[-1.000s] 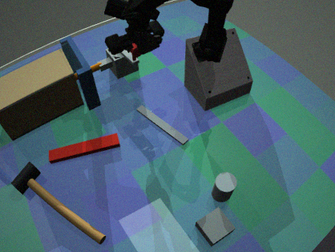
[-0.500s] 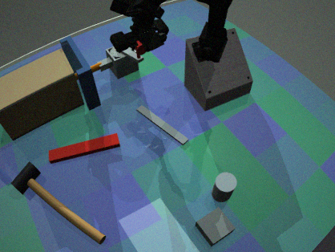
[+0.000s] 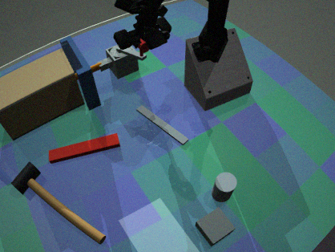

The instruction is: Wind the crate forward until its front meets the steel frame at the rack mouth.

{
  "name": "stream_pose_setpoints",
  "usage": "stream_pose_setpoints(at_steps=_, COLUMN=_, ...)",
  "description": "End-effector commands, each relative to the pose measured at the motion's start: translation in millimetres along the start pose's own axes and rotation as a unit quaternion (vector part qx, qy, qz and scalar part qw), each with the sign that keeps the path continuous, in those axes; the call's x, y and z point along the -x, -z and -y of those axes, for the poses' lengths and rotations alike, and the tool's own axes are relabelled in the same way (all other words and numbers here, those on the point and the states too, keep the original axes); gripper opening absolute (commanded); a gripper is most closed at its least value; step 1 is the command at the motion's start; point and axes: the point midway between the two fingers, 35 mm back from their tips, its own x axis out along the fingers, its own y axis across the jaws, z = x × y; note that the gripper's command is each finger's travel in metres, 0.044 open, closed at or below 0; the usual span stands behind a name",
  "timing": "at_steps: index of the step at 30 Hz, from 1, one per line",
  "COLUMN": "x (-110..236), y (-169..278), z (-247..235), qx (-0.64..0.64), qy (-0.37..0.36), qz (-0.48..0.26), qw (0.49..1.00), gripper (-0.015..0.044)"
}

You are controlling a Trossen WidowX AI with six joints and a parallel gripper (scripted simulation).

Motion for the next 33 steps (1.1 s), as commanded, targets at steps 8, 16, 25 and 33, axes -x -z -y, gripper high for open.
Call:
stream_pose_setpoints(at_steps=8, x=-5, y=9, z=-19, qx=-0.004, qy=-0.017, qz=-0.007, qw=1.000, gripper=0.0000)
stream_pose_setpoints(at_steps=16, x=-7, y=14, z=-26, qx=-0.004, qy=-0.017, qz=-0.007, qw=1.000, gripper=0.0000)
stream_pose_setpoints(at_steps=25, x=-10, y=21, z=-34, qx=-0.004, qy=-0.018, qz=-0.008, qw=1.000, gripper=0.0000)
stream_pose_setpoints(at_steps=33, x=-12, y=27, z=-40, qx=-0.004, qy=-0.018, qz=-0.008, qw=1.000, gripper=0.0000)
